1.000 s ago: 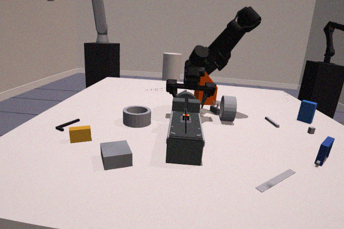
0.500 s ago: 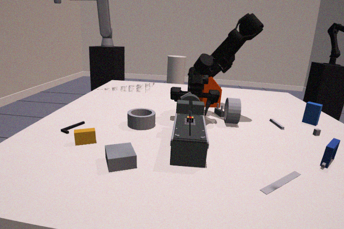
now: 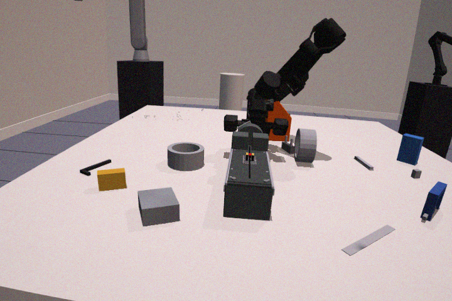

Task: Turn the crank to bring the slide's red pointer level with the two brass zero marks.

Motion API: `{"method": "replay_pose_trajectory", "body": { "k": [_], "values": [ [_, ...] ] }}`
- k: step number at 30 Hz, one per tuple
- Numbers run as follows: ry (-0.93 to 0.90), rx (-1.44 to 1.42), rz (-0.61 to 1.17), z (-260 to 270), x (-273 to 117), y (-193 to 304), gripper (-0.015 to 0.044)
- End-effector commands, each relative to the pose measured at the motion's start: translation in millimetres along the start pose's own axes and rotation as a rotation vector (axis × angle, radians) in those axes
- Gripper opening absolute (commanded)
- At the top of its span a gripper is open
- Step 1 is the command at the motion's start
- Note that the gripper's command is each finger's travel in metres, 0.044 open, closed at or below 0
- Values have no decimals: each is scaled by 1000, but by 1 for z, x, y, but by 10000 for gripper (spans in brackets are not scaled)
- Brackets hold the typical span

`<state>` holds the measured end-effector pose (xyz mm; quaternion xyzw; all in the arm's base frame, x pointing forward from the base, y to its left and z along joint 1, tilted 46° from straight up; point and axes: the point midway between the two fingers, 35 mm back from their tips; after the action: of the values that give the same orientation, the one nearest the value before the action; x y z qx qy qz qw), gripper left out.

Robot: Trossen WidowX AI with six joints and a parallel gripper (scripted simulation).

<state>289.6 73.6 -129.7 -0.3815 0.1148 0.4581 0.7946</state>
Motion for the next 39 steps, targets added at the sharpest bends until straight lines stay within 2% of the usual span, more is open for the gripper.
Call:
{"method": "replay_pose_trajectory", "body": {
  "k": [1, 39],
  "values": [
    [4, 6, -1, 0, 0, 0, 0],
    [4, 6, -1, 11, -8, -9, 0]
  ]
}}
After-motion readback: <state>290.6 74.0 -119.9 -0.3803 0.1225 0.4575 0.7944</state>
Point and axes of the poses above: the point midway between the two fingers, 35 mm back from their tips, its own x axis out along the fingers, its own z axis across the jaws, y = z × x, and after that the axes turned 4 degrees about -x, right-handed
